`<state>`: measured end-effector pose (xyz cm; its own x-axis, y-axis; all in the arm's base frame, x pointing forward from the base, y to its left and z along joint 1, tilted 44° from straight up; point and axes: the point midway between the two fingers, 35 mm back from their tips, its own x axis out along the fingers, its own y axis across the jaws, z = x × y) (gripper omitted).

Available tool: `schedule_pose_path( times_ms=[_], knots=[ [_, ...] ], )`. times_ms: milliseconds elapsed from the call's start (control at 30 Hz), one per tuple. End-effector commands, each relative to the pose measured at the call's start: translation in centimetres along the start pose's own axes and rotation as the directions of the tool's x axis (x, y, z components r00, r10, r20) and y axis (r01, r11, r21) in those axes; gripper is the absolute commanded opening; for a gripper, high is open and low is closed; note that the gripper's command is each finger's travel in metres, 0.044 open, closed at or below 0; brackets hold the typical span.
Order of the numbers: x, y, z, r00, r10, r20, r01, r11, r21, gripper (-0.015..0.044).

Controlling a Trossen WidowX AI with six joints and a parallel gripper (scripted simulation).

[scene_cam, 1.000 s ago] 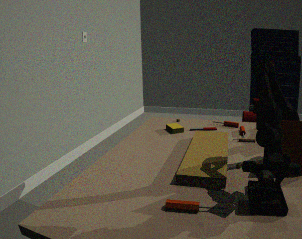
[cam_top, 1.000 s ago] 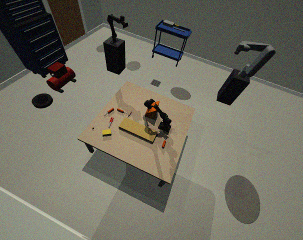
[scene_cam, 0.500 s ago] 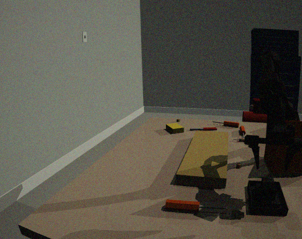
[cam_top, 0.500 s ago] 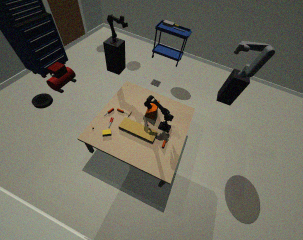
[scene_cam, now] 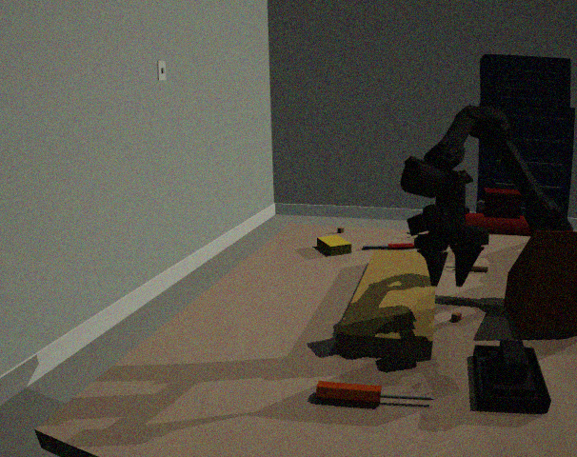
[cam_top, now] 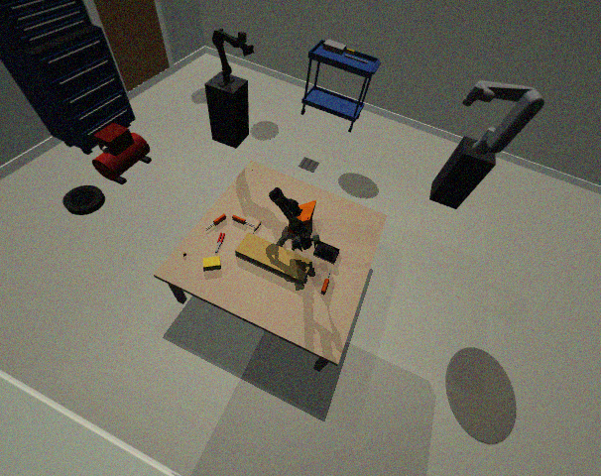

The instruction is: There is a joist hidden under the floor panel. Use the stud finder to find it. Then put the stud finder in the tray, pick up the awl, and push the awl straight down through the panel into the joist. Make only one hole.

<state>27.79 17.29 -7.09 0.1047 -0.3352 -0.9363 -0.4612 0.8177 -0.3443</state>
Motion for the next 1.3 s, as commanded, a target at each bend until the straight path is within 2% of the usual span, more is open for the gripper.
schedule_pose_path(
  times_ms=[0, 100, 233, 367, 500, 700, 867, 1000, 1100, 1167, 1267],
  knots=[
    [-1.3, -6.0, -0.8, 1.000, -0.005, 0.014, -0.001, 0.929, 0.370, 0.0440],
    [-2.3, -10.0, -1.5, 0.999, -0.010, 0.037, -0.014, 0.795, 0.606, 0.0440],
    [-3.8, -15.7, -3.6, 0.997, -0.039, 0.072, -0.045, 0.473, 0.880, 0.0440],
    [-4.9, -20.1, -6.3, 0.993, -0.080, 0.092, -0.082, 0.124, 0.989, 0.0440],
    [-5.9, -23.9, -9.6, 0.987, -0.128, 0.095, -0.123, -0.228, 0.966, 0.0440],
    [-7.4, -28.5, -15.6, 0.974, -0.214, 0.069, -0.201, -0.687, 0.698, 0.0440],
    [-8.8, -30.8, -21.3, 0.956, -0.292, 0.016, -0.283, -0.909, 0.305, 0.0440],
    [-9.9, -31.7, -26.0, 0.935, -0.352, -0.048, -0.354, -0.933, -0.057, 0.0440],
    [-10.8, -31.7, -29.4, 0.914, -0.392, -0.109, -0.405, -0.856, -0.322, 0.0440],
    [-11.1, -31.7, -30.5, 0.906, -0.403, -0.130, -0.420, -0.815, -0.400, 0.0440],
    [-11.1, -31.6, -30.6, 0.905, -0.404, -0.133, -0.421, -0.809, -0.410, 0.0440]
  ],
)
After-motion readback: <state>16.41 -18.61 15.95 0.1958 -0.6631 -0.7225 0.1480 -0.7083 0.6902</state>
